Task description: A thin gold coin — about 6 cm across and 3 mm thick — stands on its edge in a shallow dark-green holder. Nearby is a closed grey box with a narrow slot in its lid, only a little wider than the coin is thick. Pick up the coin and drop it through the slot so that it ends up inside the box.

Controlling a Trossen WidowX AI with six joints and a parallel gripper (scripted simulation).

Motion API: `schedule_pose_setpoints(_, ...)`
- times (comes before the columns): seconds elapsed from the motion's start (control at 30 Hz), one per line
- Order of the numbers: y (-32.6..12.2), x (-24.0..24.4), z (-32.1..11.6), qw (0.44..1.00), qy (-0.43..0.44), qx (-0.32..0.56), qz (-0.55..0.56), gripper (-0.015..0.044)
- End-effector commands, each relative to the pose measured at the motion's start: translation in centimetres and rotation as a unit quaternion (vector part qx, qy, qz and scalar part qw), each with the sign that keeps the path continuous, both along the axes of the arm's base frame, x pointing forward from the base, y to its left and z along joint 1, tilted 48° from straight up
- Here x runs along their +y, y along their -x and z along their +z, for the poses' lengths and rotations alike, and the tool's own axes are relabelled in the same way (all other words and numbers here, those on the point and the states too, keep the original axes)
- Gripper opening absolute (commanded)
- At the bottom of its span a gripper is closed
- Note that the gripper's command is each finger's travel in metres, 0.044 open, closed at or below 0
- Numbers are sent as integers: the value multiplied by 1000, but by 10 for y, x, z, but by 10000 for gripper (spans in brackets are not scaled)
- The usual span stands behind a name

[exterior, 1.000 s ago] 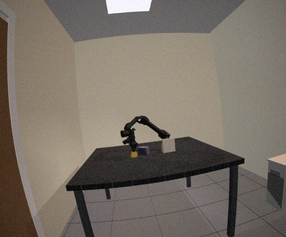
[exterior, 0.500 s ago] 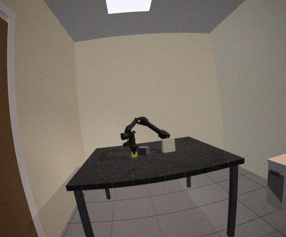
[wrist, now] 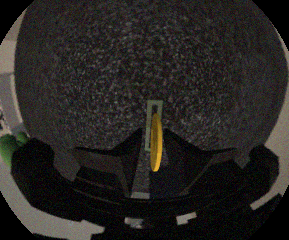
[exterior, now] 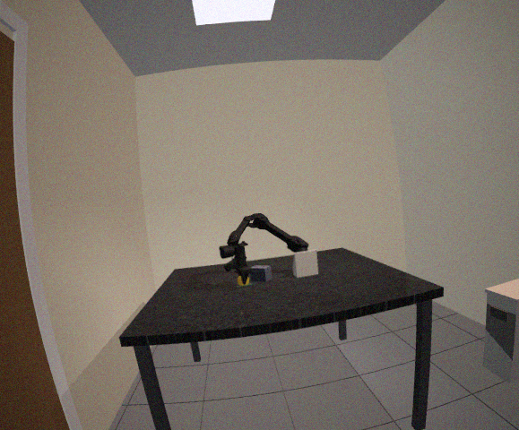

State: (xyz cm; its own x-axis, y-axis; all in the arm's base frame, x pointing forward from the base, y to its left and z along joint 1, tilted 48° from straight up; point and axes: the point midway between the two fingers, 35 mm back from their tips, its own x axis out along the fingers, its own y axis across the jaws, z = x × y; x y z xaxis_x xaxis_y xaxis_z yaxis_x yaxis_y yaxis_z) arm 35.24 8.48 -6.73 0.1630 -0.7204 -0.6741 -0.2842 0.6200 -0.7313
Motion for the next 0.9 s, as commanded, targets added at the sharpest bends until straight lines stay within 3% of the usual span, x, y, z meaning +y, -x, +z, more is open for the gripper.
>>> schedule_pose_setpoints(0.0, 2, -2, -2, 1000, 4, 3, 3, 82)
schedule_pose_setpoints(0.13, 2, -2, -2, 1000, 4, 3, 3, 0)
schedule_pose_setpoints(0.87, 3, 20, 16, 1000, 1, 3, 3, 0)
